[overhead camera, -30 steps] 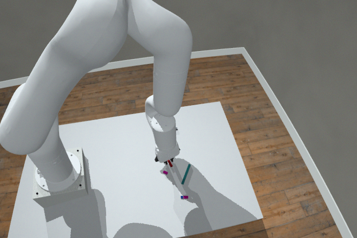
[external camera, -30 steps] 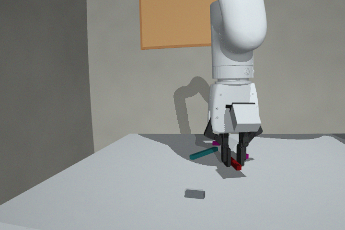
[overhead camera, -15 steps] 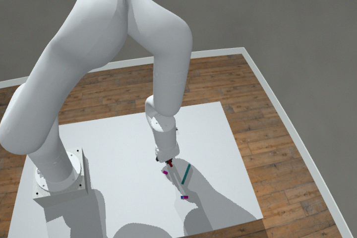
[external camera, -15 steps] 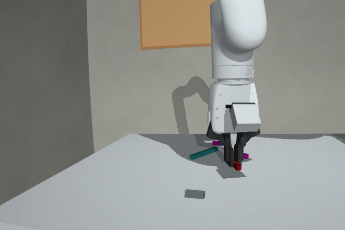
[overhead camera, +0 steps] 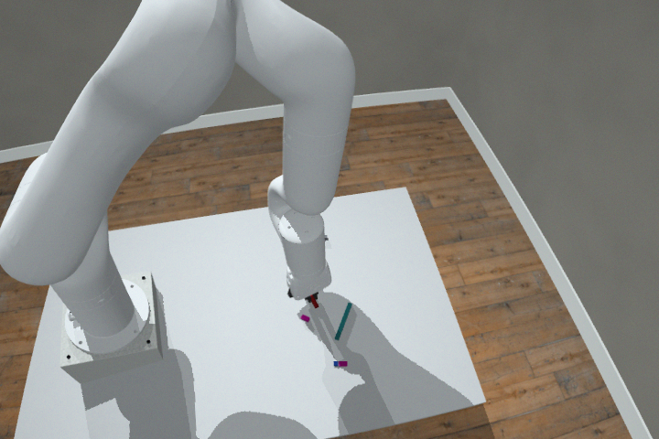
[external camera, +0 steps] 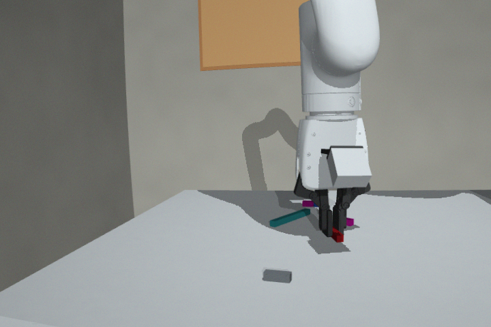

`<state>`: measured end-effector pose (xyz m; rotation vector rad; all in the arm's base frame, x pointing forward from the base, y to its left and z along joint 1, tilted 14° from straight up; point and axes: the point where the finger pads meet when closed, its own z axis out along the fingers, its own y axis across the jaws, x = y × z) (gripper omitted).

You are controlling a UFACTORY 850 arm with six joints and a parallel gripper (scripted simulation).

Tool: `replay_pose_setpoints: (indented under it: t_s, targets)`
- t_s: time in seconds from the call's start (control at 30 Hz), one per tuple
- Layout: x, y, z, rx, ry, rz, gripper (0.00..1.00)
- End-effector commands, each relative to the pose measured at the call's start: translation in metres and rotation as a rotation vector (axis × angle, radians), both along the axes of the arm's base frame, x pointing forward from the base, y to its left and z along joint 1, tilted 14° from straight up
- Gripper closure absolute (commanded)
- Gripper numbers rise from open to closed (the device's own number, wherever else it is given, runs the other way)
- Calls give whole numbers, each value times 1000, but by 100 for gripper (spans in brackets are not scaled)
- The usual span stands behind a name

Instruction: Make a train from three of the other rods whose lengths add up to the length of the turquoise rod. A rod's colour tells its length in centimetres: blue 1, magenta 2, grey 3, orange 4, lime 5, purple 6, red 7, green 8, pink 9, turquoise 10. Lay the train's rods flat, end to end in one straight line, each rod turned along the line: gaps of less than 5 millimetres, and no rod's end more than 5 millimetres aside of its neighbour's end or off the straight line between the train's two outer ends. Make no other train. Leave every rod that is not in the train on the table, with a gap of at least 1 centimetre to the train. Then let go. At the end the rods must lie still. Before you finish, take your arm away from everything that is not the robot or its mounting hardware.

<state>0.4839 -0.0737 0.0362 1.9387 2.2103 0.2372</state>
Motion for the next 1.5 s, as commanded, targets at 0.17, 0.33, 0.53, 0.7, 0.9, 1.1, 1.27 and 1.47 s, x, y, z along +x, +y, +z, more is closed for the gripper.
replay_pose_setpoints:
  t_s: [0.17,0.33,0.53,0.7,0.9,1.1,1.27,1.47]
  targets:
    - [1,0,1,0,-1,0,96]
    - [0,0,2,0,-1,0,96]
    - [-1,0,7,0,-1,0,96]
    - [-3,0,16,0,-1,0,96]
    - [-7,0,29,0,-1,0,96]
    - [-9,0,37,0,-1,0,96]
    - [-11,0,46,0,-1,0,96]
    - [-13,0,54,0,-1,0,96]
